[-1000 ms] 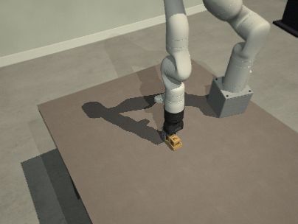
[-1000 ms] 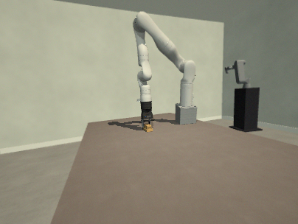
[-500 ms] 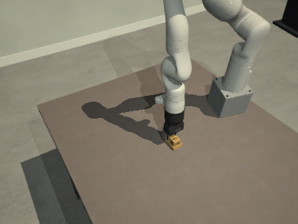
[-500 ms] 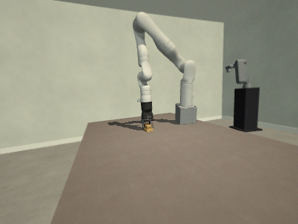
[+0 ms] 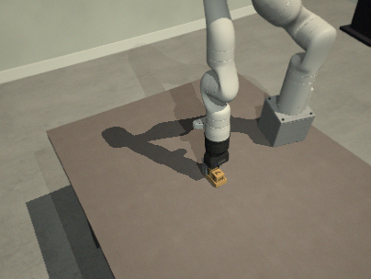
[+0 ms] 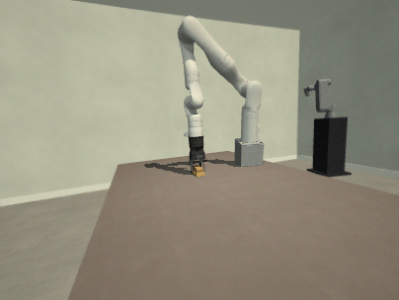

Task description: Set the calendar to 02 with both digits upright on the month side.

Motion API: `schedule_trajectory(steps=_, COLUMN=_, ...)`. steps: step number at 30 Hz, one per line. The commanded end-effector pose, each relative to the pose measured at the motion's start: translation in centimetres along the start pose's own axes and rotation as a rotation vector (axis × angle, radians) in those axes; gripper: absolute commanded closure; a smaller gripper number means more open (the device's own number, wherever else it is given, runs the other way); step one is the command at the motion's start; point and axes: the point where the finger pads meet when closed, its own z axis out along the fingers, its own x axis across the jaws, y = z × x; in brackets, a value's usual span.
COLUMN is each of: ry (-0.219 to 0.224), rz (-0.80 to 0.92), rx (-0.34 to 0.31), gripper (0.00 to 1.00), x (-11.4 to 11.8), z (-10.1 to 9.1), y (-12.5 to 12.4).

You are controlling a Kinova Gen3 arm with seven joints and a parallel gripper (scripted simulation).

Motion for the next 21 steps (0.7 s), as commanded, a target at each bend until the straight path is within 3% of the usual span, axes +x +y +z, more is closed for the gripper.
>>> schedule_trajectory(steps=1, ry=-0.007, rz=-0.001, rx=0.000, gripper=0.10, x=-0.34, z=0.05, y=0.02)
schedule_trajectory(steps=9, ry=-0.007, rz=-0.001, rx=0.000, gripper=0.10, x=-0.34, z=0.05, y=0.02)
schedule_trajectory(steps=10, ry=-0.007, rz=-0.001, rx=0.000, gripper=0.40, x=-0.34, z=0.05, y=0.02)
schedule_trajectory(steps=21, ry=-0.007, rz=-0.001, rx=0.000, gripper=0.40, x=-0.34, z=0.05, y=0.02)
